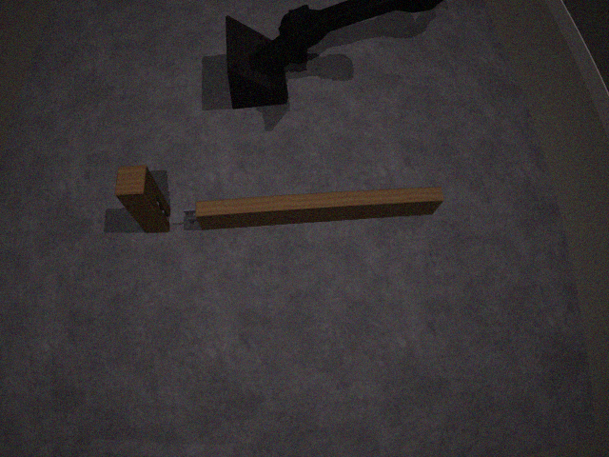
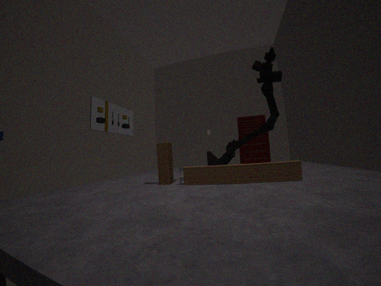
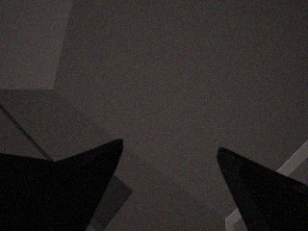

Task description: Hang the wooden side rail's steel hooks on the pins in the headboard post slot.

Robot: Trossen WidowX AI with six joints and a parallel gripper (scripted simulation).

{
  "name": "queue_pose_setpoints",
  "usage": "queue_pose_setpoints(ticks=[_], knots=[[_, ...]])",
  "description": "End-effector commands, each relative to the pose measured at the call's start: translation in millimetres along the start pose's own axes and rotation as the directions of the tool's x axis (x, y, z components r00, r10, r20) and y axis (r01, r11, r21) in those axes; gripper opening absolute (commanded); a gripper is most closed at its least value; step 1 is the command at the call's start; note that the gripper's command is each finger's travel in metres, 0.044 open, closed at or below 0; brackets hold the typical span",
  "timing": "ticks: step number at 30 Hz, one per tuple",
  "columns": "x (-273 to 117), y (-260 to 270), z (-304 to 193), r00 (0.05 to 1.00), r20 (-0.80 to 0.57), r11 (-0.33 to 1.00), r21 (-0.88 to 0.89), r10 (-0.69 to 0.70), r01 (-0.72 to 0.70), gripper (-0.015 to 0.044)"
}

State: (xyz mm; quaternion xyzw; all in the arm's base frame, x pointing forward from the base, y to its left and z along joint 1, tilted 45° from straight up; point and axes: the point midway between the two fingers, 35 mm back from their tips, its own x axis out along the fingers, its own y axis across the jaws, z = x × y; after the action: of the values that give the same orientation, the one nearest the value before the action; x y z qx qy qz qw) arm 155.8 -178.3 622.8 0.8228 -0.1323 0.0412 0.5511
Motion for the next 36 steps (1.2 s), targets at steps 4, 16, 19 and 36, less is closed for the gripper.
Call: queue_pose_setpoints(ticks=[4,16,19,36], knots=[[6.2,-6.2,25.9,1.000,0.012,0.991,-0.133,-0.006,0.007,0.0440],[38.2,-65.2,142.2,0.993,0.080,0.702,-0.703,-0.083,0.115,0.0440],[44.6,-83.6,164.1,0.989,0.095,0.592,-0.793,-0.109,0.142,0.0440],[68.4,-195.7,249.1,0.947,0.147,-0.074,-0.989,-0.285,0.131,0.0440]])
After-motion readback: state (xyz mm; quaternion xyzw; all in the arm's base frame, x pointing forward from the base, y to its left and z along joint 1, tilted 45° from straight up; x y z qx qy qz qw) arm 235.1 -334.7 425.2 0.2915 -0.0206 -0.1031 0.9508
